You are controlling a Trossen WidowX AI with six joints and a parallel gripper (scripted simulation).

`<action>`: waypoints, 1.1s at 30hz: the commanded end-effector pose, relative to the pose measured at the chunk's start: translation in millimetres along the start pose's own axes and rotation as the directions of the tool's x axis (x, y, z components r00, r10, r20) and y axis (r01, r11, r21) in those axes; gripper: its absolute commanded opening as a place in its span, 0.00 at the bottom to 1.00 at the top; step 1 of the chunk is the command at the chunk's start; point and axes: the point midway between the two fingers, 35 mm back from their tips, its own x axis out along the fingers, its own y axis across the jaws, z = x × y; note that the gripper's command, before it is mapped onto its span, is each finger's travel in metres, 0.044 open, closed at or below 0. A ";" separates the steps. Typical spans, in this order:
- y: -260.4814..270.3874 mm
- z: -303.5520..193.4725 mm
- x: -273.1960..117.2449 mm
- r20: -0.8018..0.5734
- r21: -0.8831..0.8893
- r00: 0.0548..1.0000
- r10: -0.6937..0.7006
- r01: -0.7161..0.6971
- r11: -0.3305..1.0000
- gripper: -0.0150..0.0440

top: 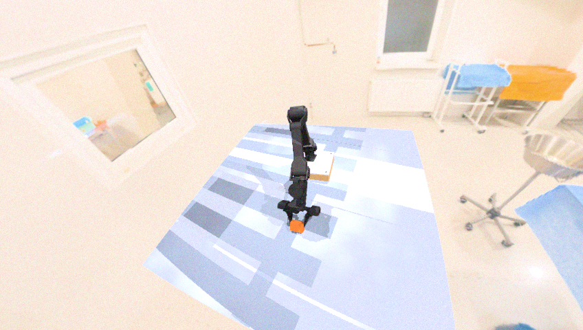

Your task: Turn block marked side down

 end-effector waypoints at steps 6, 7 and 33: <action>0.5 -5.2 11.1 0.124 -0.005 0.992 -0.001 0.002 1.000 0.25; 0.5 -6.0 11.9 0.139 -0.006 0.990 -0.001 0.002 1.000 0.25; -3.1 -19.2 -1.5 0.434 0.000 0.901 -0.005 0.006 1.000 0.25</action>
